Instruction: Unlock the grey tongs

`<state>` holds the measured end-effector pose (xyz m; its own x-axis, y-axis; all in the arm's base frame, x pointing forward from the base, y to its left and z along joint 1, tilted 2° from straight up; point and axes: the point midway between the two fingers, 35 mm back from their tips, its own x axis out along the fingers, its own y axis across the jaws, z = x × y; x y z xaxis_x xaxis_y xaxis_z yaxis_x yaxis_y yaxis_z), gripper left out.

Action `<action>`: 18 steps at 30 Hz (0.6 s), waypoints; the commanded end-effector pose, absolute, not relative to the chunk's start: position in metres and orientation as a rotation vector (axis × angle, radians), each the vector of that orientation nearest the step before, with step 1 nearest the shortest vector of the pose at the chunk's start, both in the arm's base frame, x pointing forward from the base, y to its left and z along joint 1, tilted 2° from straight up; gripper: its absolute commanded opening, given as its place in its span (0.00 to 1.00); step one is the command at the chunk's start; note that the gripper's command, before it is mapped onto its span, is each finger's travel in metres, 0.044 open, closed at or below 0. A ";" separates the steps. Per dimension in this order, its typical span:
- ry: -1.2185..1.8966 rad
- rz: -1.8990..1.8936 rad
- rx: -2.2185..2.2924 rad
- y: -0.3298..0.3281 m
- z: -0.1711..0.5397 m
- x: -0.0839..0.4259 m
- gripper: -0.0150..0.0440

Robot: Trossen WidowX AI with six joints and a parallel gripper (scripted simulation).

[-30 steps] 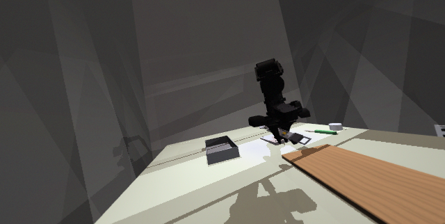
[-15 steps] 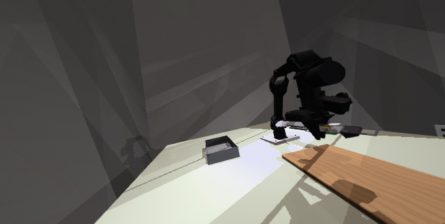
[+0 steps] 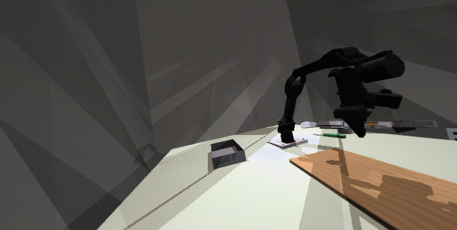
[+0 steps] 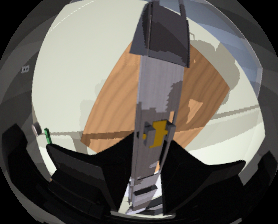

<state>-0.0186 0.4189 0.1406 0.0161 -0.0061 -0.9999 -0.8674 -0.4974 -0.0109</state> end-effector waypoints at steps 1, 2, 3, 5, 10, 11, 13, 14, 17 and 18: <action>0.898 1.584 -1.610 0.418 0.141 -0.026 0.00; 0.898 1.584 -1.610 0.418 0.141 -0.026 0.00; 0.898 1.584 -1.610 0.418 0.141 -0.026 0.00; 0.898 1.585 -1.606 0.418 0.141 -0.026 0.00; 0.884 1.617 -1.533 0.422 0.142 -0.026 0.00; 0.879 1.626 -1.511 0.423 0.143 -0.025 0.00; 0.869 1.645 -1.466 0.425 0.144 -0.025 0.00; 0.865 1.653 -1.444 0.426 0.144 -0.025 0.00; 0.848 1.680 -1.378 0.429 0.147 -0.024 0.00; 0.842 1.689 -1.357 0.430 0.147 -0.024 0.00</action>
